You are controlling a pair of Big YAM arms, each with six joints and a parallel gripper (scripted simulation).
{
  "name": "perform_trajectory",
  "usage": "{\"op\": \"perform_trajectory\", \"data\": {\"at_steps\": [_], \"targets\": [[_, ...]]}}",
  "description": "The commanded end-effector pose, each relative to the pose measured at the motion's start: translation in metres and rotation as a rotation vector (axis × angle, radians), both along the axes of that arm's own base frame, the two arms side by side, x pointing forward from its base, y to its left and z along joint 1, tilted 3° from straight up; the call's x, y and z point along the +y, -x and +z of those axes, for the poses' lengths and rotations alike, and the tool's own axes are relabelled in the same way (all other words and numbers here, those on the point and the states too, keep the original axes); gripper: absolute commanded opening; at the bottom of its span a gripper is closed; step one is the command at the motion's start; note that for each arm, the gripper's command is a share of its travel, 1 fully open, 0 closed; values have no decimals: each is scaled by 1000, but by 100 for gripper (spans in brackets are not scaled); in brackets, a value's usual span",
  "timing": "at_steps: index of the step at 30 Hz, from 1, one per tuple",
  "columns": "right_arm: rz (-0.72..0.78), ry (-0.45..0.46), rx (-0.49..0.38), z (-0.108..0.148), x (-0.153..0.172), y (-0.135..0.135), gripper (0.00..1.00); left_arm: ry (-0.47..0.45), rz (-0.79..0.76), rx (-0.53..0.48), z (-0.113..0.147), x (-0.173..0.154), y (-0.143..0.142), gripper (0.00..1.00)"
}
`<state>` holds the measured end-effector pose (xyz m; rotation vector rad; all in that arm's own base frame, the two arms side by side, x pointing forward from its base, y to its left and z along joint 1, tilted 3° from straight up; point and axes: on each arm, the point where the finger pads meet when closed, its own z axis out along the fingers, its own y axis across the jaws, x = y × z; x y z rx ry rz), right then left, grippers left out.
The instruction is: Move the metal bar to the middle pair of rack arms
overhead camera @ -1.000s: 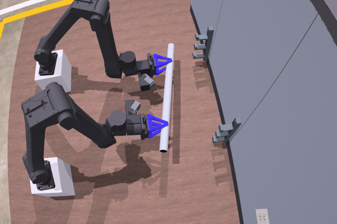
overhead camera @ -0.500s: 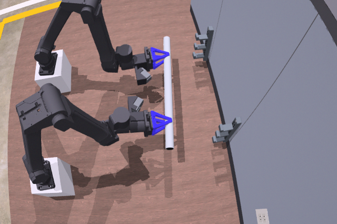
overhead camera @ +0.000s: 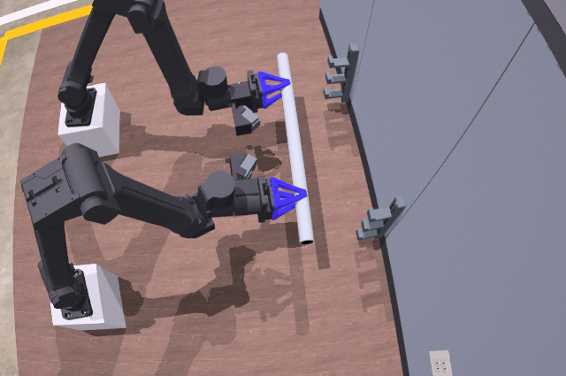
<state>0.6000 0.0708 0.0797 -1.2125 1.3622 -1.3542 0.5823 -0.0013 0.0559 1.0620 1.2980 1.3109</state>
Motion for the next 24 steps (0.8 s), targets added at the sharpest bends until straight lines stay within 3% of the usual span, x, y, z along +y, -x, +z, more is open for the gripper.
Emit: {"op": "perform_trajectory", "data": {"at_steps": [1,7,11,24], "targets": [[13,-53,-125,25,4,-22,0,-45,-29,-36,-6,-17,-22,0],[13,-53,-125,4,-2,-22,0,-45,-29,-36,-26,-19,-38,0],[13,-53,-125,21,-1,-33,0,-45,-29,-36,-21,-18,-44,0],[13,-53,-125,38,-4,-45,0,-45,-29,-36,-9,-16,-62,0]]}}
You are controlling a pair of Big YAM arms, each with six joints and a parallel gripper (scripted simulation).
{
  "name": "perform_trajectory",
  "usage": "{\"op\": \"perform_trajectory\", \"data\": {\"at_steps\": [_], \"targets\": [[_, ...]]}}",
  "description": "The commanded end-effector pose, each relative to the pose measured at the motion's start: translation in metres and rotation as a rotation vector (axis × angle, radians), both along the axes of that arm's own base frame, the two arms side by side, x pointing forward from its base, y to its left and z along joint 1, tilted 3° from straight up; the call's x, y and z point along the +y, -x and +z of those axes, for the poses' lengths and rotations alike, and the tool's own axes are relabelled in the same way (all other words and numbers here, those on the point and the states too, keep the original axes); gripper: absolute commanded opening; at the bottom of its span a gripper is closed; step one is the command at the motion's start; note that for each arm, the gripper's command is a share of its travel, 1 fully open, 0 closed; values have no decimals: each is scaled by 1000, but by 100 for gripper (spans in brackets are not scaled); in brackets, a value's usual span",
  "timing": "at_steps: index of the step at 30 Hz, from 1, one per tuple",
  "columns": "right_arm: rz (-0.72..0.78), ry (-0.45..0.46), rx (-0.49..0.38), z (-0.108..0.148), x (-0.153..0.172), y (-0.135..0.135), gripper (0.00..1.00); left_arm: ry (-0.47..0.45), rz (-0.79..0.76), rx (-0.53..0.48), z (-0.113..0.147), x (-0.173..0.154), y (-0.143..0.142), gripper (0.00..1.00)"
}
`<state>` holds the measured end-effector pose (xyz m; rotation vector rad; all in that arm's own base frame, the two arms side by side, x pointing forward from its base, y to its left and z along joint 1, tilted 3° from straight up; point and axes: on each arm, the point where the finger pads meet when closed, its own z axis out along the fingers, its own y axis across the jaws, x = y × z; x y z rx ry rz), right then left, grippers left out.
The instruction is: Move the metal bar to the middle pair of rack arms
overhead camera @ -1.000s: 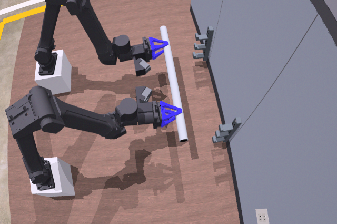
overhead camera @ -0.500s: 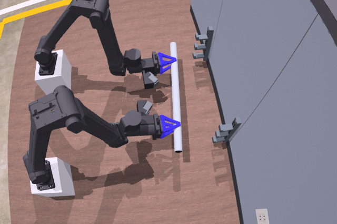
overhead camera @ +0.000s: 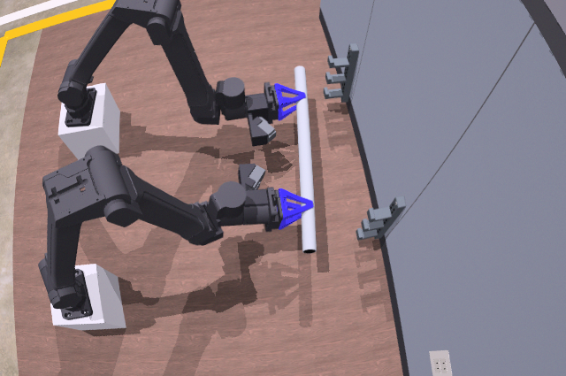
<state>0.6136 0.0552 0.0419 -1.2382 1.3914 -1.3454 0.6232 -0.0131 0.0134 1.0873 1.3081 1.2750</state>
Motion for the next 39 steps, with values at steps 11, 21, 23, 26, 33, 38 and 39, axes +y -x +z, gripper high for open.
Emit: {"op": "perform_trajectory", "data": {"at_steps": [11,21,23,26,33,38,39], "targets": [[20,-54,-160,73,11,-54,0,-55,-7,-64,45,-1,-38,0],[20,-54,-160,56,7,-61,0,-55,-7,-64,54,1,-51,0],[20,-54,-160,56,6,-64,0,-55,-7,-64,56,1,-54,0],[20,-54,-160,56,5,-69,0,-55,-7,-64,59,1,-59,0],[20,-54,-160,55,4,-79,0,-55,-7,-64,66,2,-69,0],[20,-54,-160,56,3,-85,0,-55,-7,-64,69,3,-75,0],[20,-54,-160,56,2,-87,0,-55,-7,-64,70,3,-77,0]]}}
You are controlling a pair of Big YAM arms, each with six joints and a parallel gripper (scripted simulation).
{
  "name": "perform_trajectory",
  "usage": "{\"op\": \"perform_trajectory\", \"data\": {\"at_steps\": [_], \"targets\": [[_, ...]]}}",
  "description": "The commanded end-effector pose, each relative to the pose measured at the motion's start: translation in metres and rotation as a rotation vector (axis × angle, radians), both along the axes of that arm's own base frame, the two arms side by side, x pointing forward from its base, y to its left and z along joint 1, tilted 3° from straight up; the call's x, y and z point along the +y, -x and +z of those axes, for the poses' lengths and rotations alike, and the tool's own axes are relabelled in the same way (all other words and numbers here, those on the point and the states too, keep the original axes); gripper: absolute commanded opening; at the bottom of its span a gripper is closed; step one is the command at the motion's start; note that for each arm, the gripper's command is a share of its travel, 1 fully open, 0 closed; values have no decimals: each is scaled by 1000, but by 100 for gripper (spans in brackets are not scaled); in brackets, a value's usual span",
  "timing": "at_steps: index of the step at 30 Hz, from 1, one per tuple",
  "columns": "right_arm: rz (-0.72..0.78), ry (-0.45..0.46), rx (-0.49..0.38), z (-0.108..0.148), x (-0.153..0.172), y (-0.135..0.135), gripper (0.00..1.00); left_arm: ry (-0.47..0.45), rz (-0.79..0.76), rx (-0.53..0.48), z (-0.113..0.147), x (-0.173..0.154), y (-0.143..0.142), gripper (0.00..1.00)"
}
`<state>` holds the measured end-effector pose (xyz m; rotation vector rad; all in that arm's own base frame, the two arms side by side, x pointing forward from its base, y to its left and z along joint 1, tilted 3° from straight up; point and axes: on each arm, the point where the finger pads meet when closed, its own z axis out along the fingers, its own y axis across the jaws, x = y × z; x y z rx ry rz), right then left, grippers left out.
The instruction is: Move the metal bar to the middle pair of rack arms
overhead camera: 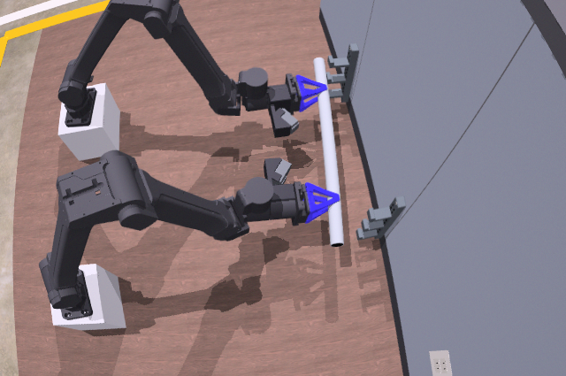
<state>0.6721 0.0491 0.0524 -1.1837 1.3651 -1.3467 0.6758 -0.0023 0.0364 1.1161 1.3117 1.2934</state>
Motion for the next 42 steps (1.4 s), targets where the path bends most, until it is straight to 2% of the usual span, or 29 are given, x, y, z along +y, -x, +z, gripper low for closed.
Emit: {"op": "perform_trajectory", "data": {"at_steps": [1,12,16,30,34,42], "targets": [[16,-32,-110,45,8,-30,0,-29,-14,-81,48,-8,-26,0],[16,-32,-110,45,6,-45,0,-29,-14,-81,56,-5,-40,0],[16,-32,-110,45,6,-45,0,-29,-14,-81,76,-6,-44,0],[16,-32,-110,45,6,-46,0,-29,-14,-81,108,-6,-44,0],[16,-32,-110,44,6,-48,0,-29,-14,-81,107,-8,-43,0],[16,-32,-110,41,4,-52,0,-29,-14,-81,68,-7,-25,0]]}}
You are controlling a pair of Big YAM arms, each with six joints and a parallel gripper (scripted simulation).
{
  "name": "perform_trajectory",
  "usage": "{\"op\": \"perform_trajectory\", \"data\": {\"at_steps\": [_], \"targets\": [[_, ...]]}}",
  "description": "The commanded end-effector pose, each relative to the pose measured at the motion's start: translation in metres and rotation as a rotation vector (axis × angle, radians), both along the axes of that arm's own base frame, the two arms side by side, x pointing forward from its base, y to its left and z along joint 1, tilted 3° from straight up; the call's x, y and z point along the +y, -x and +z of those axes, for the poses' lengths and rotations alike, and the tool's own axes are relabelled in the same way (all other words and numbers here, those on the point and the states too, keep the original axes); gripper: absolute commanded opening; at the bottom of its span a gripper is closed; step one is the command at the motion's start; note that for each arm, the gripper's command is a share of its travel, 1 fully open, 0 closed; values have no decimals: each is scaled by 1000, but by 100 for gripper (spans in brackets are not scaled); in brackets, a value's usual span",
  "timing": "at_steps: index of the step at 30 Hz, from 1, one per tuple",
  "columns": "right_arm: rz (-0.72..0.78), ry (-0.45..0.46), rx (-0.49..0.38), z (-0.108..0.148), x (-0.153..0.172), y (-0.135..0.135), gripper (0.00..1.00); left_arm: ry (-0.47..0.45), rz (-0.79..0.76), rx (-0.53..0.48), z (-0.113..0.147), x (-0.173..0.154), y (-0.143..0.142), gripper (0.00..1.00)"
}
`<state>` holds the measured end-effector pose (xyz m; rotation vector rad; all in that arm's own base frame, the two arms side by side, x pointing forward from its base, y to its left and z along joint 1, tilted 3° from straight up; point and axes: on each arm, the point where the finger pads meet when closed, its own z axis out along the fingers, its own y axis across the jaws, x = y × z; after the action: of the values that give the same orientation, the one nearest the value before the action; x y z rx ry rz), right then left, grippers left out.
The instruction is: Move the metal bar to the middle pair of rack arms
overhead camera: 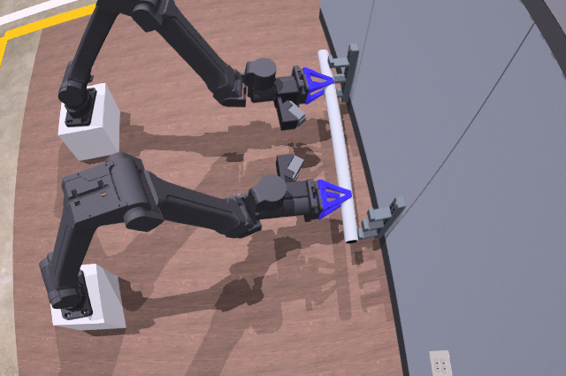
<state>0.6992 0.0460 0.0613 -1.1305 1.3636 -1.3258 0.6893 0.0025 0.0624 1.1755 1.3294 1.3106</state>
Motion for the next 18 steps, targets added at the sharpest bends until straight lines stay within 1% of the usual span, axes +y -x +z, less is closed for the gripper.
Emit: {"op": "perform_trajectory", "data": {"at_steps": [1,2,18], "targets": [[14,9,-78,32,7,-25,0,11,-23,-126,37,-12,-9,0],[14,9,-78,31,7,-26,0,11,-23,-126,32,-11,-6,0],[14,9,-78,26,3,-30,0,11,-23,-126,27,-15,2,0]]}}
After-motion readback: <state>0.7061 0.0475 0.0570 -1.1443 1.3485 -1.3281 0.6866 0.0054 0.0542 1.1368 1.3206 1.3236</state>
